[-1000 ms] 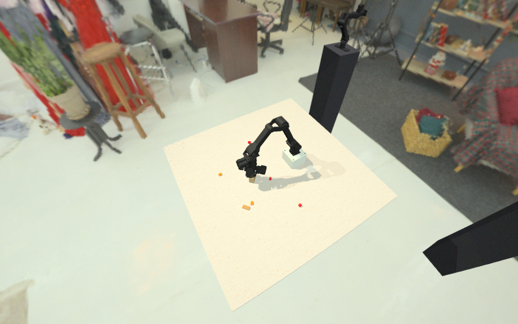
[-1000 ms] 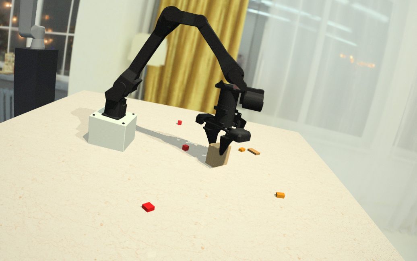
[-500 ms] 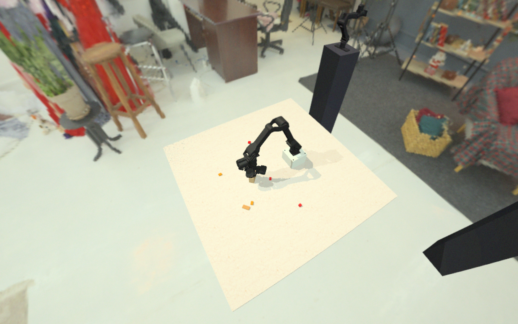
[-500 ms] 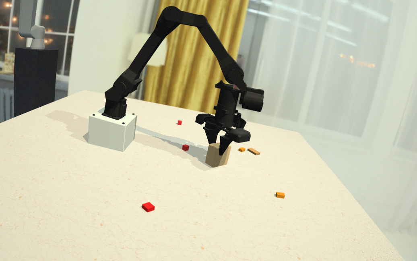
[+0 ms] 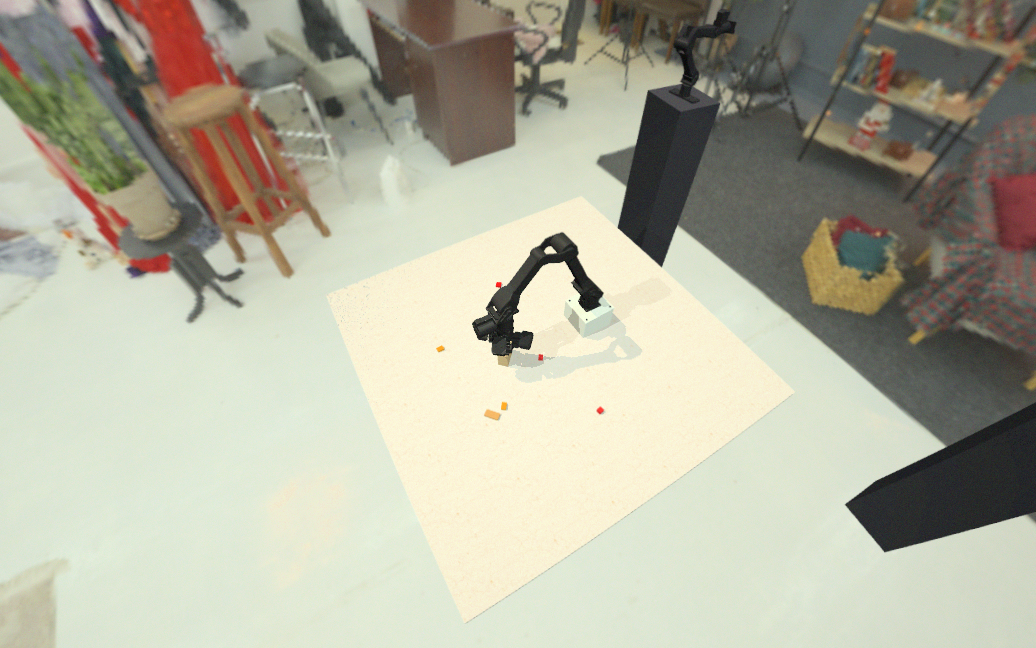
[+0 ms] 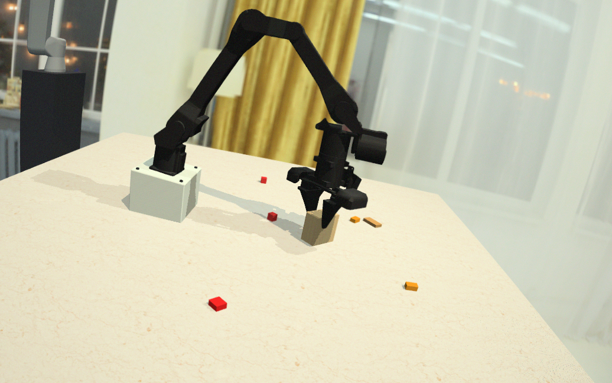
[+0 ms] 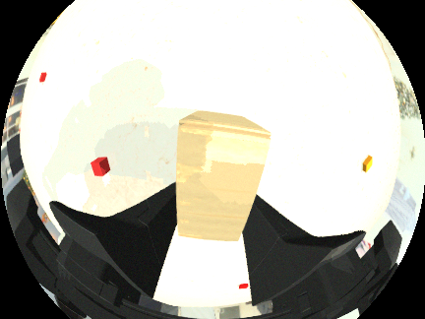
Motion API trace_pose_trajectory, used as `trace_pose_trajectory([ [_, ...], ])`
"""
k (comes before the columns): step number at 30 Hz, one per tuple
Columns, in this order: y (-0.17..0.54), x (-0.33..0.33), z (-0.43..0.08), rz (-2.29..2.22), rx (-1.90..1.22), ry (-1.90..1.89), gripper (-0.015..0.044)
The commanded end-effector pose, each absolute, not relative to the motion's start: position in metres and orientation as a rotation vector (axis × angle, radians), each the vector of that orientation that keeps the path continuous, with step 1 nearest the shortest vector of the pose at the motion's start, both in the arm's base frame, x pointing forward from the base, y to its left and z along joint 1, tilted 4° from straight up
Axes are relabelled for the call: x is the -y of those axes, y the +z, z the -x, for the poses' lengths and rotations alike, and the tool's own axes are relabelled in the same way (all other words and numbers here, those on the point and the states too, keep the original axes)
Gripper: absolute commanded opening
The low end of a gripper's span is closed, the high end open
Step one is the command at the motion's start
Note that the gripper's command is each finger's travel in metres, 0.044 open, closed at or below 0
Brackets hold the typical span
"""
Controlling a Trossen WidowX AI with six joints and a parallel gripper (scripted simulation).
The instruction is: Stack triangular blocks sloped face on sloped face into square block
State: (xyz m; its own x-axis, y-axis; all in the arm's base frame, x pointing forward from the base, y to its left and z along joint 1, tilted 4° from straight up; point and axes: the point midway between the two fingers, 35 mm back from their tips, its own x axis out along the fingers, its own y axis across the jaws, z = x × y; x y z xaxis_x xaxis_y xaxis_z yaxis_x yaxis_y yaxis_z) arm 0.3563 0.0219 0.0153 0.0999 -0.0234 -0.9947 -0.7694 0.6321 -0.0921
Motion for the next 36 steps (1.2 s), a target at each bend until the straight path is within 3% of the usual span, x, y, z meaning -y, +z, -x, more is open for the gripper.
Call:
trace_pose_trajectory([
  [1, 0.014, -0.0212, -0.3562, 0.733, -1.381, 0.622, 0.0],
  [14, 0.014, -0.0214, -0.3562, 0.734, -1.38, 0.623, 0.0],
  [31, 0.0146, -0.0221, -0.3564, 0.734, -1.377, 0.631, 0.044],
  [36, 0.0146, -0.0221, -0.3564, 0.734, -1.377, 0.631, 0.044],
])
